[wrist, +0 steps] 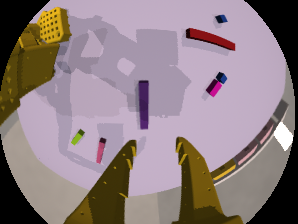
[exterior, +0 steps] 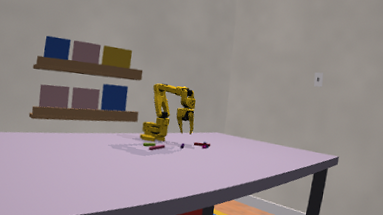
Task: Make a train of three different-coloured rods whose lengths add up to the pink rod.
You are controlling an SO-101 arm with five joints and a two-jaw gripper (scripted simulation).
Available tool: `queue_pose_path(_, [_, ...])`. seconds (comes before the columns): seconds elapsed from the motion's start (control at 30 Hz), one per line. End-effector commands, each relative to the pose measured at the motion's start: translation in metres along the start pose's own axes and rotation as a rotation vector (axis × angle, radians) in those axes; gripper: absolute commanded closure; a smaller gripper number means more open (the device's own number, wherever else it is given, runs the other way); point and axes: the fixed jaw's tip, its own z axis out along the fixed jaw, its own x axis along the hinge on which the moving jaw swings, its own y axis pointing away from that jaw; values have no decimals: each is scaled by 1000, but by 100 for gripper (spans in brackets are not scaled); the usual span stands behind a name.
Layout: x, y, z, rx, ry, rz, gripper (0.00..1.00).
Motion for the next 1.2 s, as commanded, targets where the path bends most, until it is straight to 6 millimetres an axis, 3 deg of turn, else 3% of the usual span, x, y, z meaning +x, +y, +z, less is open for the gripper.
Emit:
queue_pose_path(0.0, [7,-8,-12,82,59,-1,81])
queue_pose_path(0.87, [8,-6,-8,60,44,-2,81])
queue_pose_path(1.17, [10,-7,2,60,44,-2,81])
